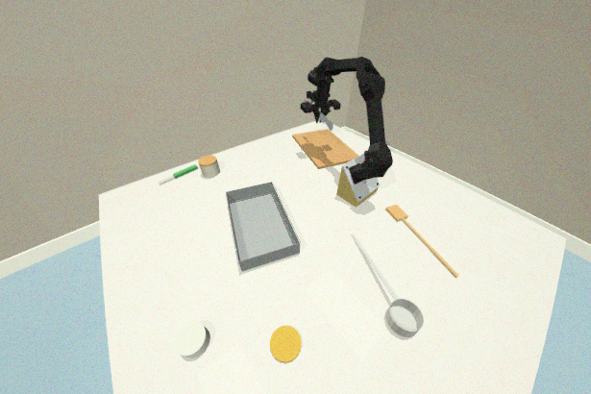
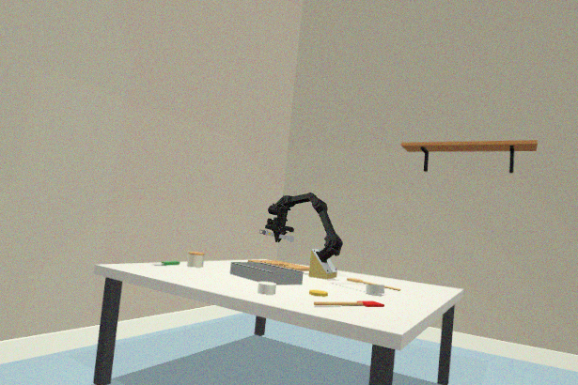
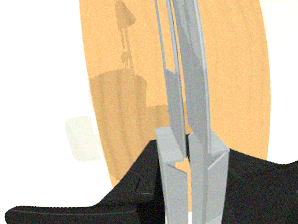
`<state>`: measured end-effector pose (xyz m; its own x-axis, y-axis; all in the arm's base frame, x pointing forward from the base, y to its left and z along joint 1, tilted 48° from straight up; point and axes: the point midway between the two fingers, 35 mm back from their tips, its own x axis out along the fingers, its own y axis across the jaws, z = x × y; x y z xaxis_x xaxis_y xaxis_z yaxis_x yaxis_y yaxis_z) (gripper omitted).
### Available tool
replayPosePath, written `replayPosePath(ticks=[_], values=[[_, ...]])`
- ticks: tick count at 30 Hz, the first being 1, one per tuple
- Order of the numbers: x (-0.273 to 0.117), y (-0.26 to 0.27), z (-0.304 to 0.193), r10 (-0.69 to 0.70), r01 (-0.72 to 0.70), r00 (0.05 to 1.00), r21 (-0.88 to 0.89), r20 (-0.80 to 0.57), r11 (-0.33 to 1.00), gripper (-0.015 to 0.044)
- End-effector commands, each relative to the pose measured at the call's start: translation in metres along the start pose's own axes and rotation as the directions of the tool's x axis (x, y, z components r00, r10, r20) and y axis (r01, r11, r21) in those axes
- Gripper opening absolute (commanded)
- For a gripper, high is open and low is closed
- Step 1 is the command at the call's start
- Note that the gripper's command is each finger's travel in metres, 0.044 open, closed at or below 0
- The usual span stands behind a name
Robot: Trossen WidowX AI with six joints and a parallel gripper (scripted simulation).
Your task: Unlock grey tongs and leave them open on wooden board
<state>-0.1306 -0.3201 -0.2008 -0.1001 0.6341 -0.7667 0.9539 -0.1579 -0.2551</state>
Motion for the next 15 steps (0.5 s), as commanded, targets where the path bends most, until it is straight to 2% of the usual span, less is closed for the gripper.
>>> replayPosePath(ticks=[1,15], values=[[-0.0052,-0.001,0.0043,0.005,-0.005,0.998,-0.001,0.055,1.0,-0.015],[-0.0001,0.0012,0.0108,0.018,-0.017,0.977,-0.006,0.214,1.0,-0.015]])
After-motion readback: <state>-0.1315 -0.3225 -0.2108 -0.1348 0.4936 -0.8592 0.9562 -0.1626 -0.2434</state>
